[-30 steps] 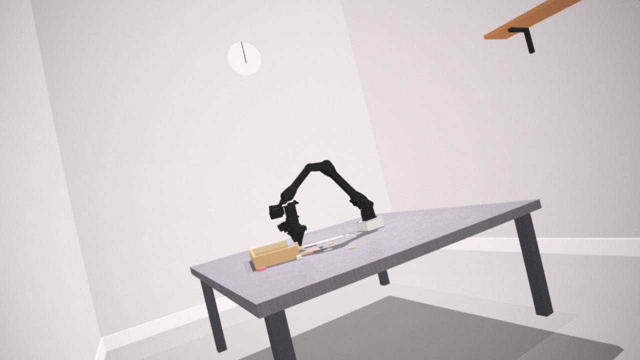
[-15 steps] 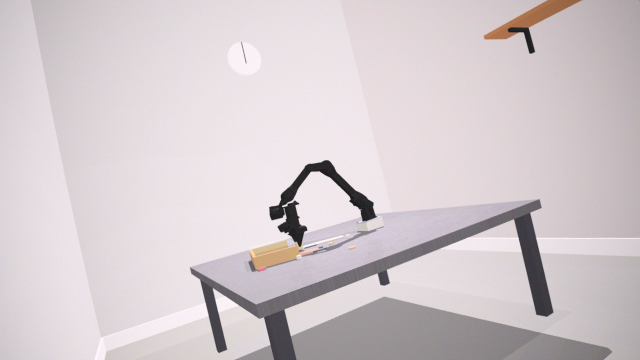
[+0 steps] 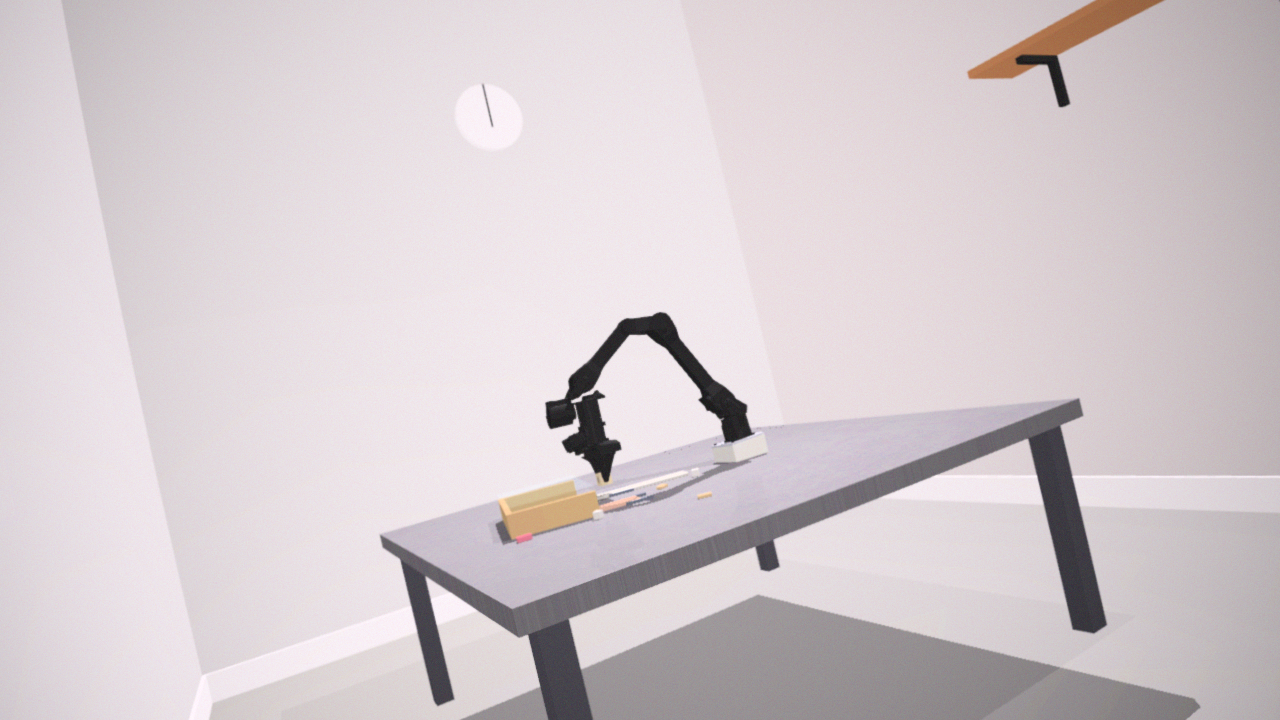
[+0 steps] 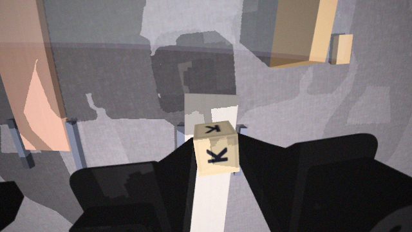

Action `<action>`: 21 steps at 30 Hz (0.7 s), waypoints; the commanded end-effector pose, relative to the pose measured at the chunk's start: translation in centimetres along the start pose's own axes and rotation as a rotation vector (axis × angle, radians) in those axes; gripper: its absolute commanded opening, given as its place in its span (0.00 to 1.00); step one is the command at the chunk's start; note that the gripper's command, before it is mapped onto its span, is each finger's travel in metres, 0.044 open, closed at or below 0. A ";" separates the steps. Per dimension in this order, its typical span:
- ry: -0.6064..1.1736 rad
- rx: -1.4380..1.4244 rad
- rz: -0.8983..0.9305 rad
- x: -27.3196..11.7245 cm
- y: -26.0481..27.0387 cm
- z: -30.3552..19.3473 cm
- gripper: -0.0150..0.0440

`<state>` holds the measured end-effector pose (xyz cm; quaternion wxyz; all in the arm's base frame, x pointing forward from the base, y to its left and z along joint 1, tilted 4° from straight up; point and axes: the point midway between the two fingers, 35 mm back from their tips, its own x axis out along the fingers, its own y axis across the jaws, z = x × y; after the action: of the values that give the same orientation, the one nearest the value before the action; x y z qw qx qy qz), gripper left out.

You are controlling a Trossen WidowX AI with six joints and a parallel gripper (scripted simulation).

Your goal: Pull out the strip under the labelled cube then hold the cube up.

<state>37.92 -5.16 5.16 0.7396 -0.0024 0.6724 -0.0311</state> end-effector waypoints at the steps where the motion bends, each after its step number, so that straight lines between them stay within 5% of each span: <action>1: 0.011 -0.001 0.003 -0.8 0.2 -1.6 0.25; 21: 0.017 -0.002 0.005 -2.1 0.8 -7.5 0.25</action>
<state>31.39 -4.22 6.76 0.7357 -0.0037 0.6767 -0.0288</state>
